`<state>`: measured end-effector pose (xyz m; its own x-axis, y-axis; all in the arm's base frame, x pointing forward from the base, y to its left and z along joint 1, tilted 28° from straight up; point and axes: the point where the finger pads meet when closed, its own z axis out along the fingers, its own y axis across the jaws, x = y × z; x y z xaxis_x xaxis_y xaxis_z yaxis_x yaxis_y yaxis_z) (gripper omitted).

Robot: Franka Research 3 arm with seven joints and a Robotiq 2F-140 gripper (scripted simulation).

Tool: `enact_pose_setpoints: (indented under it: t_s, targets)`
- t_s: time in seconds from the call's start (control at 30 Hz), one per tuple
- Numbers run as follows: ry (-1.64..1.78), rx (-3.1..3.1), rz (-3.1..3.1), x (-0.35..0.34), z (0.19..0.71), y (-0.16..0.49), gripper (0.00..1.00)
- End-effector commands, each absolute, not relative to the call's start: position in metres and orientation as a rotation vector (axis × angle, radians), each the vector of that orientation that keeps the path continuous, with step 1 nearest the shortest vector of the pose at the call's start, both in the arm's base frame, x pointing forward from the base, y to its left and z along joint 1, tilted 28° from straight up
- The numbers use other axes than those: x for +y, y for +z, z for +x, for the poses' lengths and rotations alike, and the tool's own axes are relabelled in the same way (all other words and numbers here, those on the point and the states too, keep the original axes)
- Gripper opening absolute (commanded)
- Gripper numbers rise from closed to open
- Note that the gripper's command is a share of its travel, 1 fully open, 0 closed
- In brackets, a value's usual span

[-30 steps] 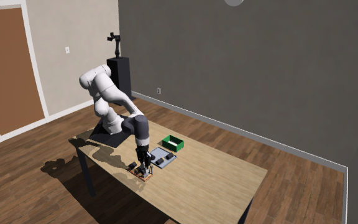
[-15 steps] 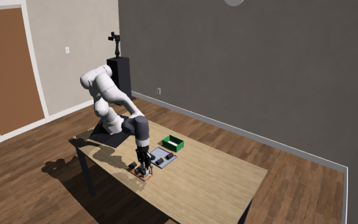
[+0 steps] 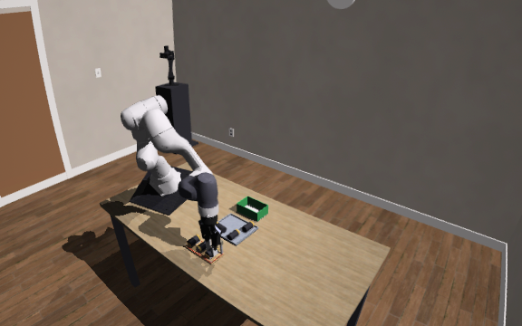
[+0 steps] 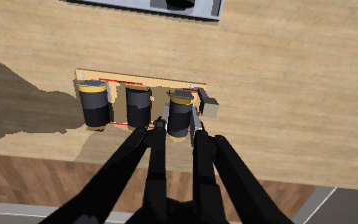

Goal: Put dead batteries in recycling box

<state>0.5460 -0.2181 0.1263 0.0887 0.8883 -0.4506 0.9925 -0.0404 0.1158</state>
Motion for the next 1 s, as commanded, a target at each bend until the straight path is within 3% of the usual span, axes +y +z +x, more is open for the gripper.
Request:
enact_pose_setpoints:
  t_s: [0.0, 0.53, 0.57, 0.97]
  targets:
    - [-0.351, 1.861, 1.969, -0.2202, 0.5487, 0.1248, 0.16]
    - [-0.351, 1.861, 1.969, -0.2206, 0.5487, 0.1239, 0.16]
    - [-0.351, 1.861, 1.969, -0.2206, 0.5487, 0.1239, 0.29]
    - [-0.351, 1.861, 1.969, -0.2206, 0.5487, 0.1239, 0.29]
